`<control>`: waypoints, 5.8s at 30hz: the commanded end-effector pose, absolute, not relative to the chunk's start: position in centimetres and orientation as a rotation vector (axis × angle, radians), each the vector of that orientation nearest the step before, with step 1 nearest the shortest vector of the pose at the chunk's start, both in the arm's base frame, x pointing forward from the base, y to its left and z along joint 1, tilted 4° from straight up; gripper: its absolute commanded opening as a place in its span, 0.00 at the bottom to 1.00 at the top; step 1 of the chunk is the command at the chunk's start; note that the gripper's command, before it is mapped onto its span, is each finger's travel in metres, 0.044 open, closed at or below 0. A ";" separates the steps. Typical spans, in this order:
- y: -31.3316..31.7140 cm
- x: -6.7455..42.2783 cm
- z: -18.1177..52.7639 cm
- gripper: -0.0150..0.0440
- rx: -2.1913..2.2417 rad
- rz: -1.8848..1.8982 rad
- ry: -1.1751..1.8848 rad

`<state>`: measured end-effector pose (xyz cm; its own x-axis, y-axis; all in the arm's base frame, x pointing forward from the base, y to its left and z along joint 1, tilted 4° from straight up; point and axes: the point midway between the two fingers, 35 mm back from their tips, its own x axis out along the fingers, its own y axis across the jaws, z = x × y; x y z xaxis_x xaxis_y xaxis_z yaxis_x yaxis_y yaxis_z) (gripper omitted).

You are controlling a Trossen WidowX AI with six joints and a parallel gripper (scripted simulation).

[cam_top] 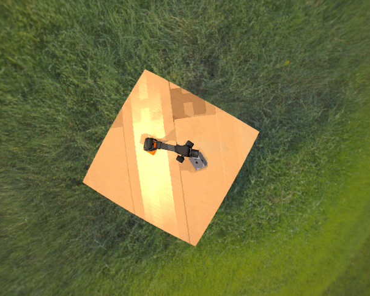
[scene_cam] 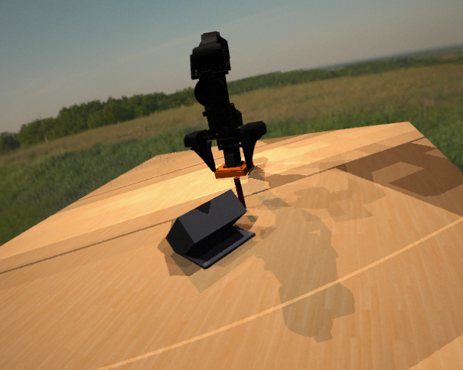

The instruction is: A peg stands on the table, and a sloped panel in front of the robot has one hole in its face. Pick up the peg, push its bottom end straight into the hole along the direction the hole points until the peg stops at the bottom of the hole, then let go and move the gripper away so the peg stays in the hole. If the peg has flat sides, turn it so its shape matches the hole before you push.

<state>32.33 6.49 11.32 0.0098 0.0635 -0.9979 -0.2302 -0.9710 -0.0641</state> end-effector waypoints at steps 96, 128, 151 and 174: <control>6.7 32.3 13.2 0.25 -2.065 2.096 0.131; 4.0 34.7 13.4 0.25 -1.845 1.877 0.212; 1.6 36.4 13.8 0.25 -1.690 1.715 0.253; -1.3 37.8 14.3 0.25 -1.540 1.554 0.279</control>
